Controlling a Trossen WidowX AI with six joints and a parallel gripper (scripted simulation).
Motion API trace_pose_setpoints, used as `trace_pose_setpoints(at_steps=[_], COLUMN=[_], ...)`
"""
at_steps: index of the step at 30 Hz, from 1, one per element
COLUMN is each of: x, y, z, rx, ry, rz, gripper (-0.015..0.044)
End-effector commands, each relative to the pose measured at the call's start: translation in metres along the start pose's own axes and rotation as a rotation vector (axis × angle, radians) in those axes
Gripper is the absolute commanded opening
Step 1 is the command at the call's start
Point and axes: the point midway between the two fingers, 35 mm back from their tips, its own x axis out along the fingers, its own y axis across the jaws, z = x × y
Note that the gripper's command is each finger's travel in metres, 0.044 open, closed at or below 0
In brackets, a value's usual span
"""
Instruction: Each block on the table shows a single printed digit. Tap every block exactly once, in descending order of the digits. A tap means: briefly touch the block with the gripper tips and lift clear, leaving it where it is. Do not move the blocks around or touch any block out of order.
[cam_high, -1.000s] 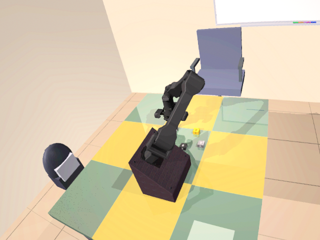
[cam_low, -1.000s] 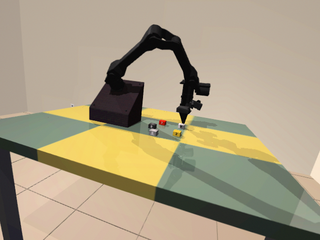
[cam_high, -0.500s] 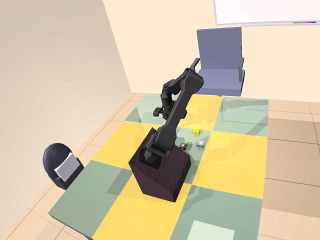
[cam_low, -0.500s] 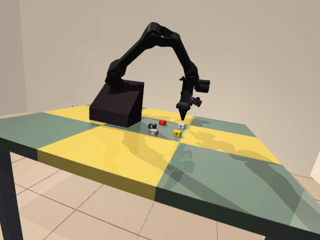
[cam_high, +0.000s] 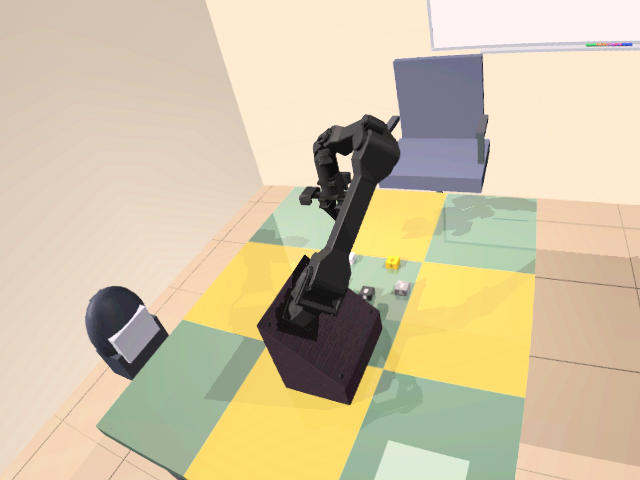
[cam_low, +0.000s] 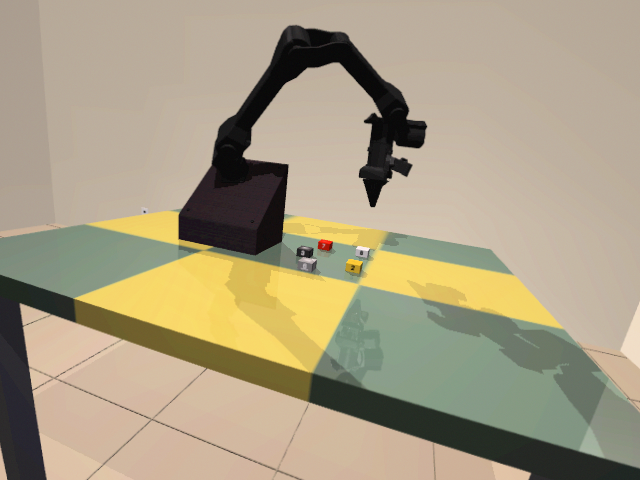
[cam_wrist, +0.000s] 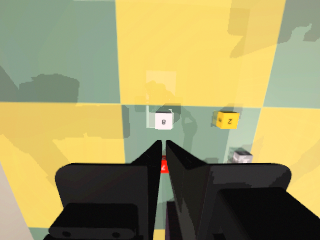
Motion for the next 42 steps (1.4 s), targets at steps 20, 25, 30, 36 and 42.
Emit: trace_pose_setpoints(at_steps=[20,25,30,36,42], x=[0.062,0.085,0.089,0.098,0.108], y=[-0.01,-0.012,-0.012,-0.012,-0.012], z=[-0.108,-0.111,-0.111,-0.111,-0.111], rx=[-0.002,-0.002,-0.002,-0.002,-0.002], ry=[0.024,0.025,0.025,0.025,0.025], rz=[-0.002,-0.006,-0.006,-0.006,-0.007], gripper=[0.002,0.002,0.002,0.002,0.002])
